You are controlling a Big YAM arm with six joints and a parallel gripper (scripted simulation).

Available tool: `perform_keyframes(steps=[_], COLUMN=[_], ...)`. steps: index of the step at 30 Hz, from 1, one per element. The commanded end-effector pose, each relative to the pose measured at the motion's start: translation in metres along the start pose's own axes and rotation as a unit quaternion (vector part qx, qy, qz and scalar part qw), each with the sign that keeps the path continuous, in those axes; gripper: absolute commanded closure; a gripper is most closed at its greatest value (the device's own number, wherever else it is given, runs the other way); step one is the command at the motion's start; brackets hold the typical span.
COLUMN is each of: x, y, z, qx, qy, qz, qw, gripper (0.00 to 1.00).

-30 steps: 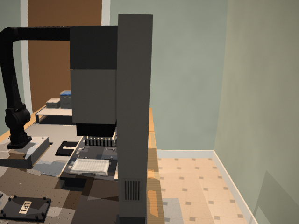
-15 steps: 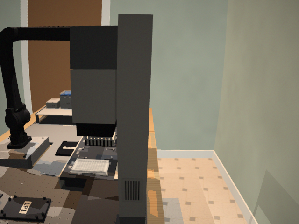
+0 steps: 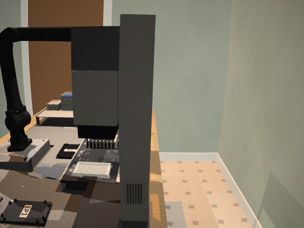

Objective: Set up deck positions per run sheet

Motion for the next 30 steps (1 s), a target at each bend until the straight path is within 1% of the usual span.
perform_keyframes(steps=[1, 26, 29, 30], x=[0.001, 0.0012, 0.0012, 0.0017], y=[0.0153, 0.018, 0.018, 0.0169], z=[-0.0311, -0.028, -0.0282, -0.0309], qx=[-0.034, -0.03, -0.03, -0.033], qy=[-0.013, -0.011, -0.011, -0.013], qz=[0.0, 0.0, 0.0, 0.0], qw=[0.999, 0.999, 0.999, 0.999], gripper=[1.0, 1.0, 1.0, 1.0])
Point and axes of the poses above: the point where the finger pads meet when closed, its own z axis out along the fingers, its own x axis across the jaws, y = z × x, the point moved 4 cm from there along -z, back along the fingers, and after that the axes turned 10 degrees about -z, right-handed, at the moved point
